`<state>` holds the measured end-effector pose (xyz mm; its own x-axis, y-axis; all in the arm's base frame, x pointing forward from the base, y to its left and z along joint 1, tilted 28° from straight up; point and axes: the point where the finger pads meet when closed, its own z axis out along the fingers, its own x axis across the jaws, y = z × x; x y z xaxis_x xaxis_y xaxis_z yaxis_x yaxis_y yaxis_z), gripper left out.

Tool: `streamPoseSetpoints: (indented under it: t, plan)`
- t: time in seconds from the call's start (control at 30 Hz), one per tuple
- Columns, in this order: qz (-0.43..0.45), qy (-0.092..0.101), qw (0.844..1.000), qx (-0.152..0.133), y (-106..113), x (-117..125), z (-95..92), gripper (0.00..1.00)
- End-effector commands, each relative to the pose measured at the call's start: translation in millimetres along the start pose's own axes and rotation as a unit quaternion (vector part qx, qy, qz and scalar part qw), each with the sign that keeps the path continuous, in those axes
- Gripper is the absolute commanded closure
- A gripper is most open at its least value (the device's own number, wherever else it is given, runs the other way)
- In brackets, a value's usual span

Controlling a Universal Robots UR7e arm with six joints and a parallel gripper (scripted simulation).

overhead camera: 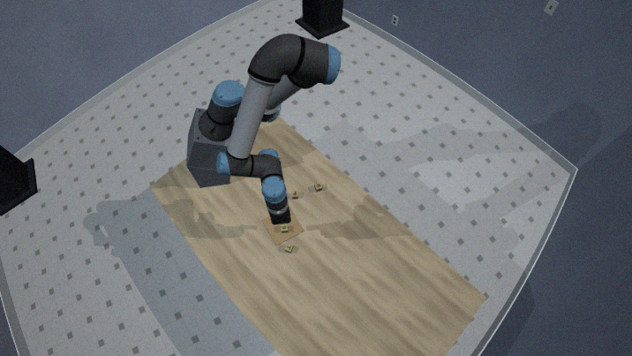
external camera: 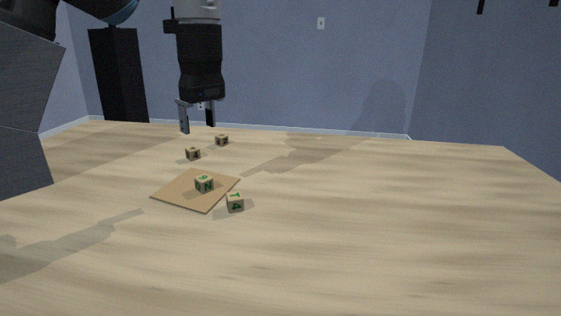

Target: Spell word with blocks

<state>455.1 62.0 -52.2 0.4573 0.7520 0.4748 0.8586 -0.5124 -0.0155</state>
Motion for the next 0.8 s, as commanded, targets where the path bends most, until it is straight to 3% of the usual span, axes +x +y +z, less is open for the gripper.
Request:
streamPoseSetpoints:
  t: [0.0, 0.77]
  plan:
    - [0.005, 0.001, 1.0, -0.002, -0.7, 0.0, -0.7, 0.0]
    - [-0.01, 0.001, 1.0, -0.002, -0.8, -0.7, 0.1, 0.0]
